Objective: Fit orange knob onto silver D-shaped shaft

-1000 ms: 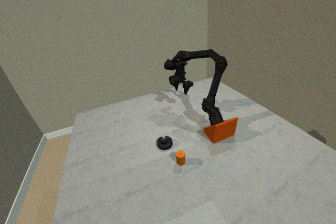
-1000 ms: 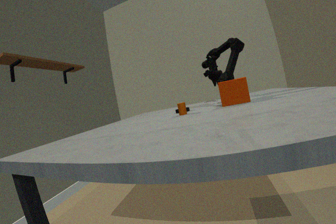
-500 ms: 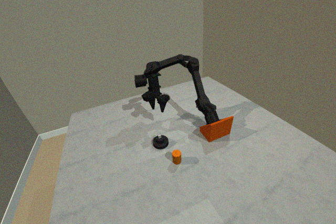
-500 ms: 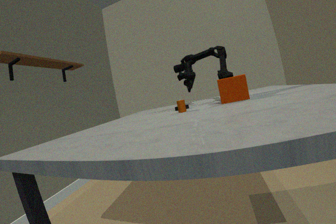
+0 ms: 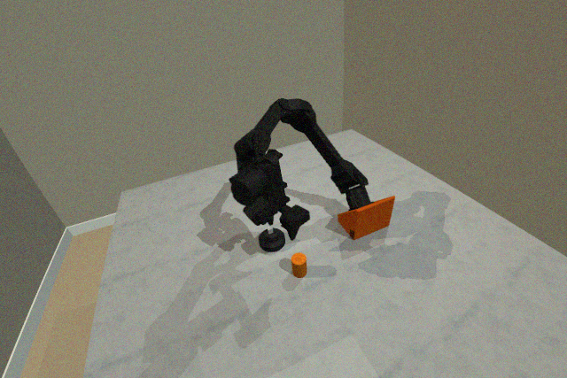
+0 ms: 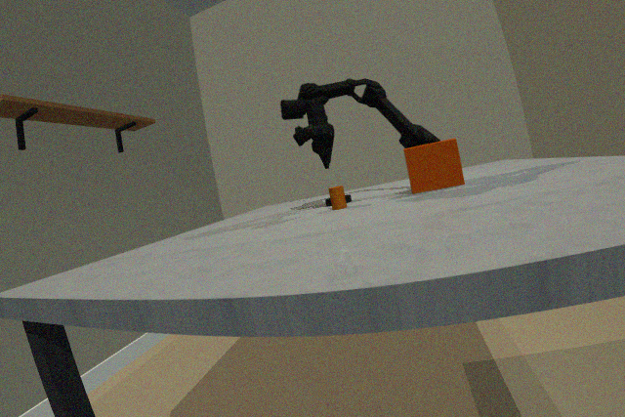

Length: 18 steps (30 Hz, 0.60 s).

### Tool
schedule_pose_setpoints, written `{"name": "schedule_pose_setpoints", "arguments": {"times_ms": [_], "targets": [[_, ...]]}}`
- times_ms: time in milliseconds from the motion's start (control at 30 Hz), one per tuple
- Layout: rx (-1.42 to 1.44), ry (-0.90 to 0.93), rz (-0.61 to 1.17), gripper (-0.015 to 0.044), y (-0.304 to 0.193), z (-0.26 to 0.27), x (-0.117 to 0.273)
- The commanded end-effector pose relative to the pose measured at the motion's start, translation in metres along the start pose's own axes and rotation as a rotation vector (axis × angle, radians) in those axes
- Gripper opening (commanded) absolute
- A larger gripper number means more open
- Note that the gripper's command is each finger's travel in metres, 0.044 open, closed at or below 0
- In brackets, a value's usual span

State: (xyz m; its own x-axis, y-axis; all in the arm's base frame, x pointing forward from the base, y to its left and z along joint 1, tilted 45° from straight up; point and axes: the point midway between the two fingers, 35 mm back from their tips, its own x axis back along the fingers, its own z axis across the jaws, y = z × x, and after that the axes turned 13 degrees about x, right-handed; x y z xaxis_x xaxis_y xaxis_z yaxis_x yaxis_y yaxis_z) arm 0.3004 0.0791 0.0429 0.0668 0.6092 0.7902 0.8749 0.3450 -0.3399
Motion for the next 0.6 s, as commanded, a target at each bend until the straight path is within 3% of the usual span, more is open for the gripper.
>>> {"name": "schedule_pose_setpoints", "arguments": {"times_ms": [0,267,400,567], "targets": [[-0.016,-0.098,0.023,0.0440,0.006,0.053,-0.009],[-0.023,-0.119,0.023,0.0440,0.007,0.063,-0.011],[-0.023,-0.120,0.023,0.0440,0.007,0.059,-0.038],[-0.023,-0.120,0.023,0.0440,0.007,0.059,-0.041]]}}
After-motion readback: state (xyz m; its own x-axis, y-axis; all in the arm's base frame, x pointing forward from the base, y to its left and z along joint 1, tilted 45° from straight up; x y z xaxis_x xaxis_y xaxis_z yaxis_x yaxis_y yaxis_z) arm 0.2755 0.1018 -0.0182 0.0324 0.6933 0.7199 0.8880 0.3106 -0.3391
